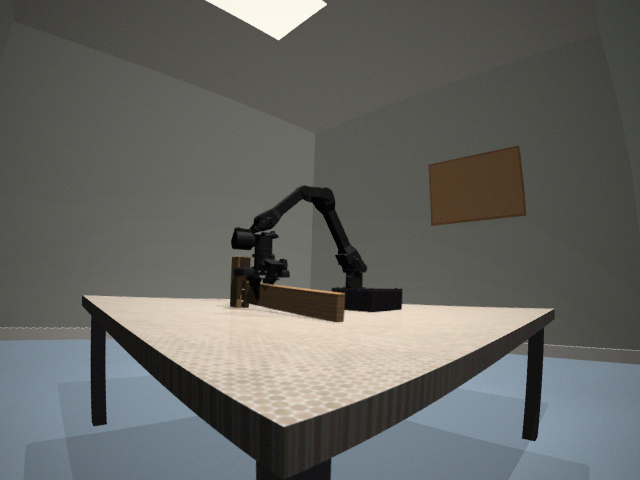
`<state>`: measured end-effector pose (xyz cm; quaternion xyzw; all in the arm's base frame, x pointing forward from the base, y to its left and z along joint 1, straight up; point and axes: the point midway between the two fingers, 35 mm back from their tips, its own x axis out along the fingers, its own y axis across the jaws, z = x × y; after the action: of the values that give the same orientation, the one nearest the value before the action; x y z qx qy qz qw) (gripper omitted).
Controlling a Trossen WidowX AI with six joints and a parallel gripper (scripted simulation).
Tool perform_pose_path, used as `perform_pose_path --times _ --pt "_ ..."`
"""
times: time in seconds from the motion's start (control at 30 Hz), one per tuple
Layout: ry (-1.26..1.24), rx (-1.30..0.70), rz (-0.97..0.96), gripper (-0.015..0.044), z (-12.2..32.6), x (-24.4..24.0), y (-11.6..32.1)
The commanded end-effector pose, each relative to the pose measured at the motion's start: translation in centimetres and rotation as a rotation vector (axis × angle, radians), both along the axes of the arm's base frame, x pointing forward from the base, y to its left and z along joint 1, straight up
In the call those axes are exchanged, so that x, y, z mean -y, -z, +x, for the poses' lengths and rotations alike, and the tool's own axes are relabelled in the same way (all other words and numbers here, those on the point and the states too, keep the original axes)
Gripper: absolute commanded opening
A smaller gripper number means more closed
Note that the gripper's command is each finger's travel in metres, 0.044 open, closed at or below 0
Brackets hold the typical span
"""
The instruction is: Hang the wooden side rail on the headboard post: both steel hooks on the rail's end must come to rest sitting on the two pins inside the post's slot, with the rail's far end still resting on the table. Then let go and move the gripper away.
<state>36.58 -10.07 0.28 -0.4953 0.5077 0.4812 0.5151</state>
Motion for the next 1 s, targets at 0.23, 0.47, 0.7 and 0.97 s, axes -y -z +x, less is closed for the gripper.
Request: perform_pose_path --times 0.23,0.47,0.7,0.97 --pt "0.004 0.006 -0.004 0.0000 -0.08 0.33 -0.03" --pt "0.004 0.005 -0.004 0.0000 -0.13 0.41 -0.11" --pt "0.004 0.006 -0.004 0.0000 -0.08 0.46 -0.16" --pt "0.004 0.006 -0.004 0.0000 -0.03 0.52 -0.22"
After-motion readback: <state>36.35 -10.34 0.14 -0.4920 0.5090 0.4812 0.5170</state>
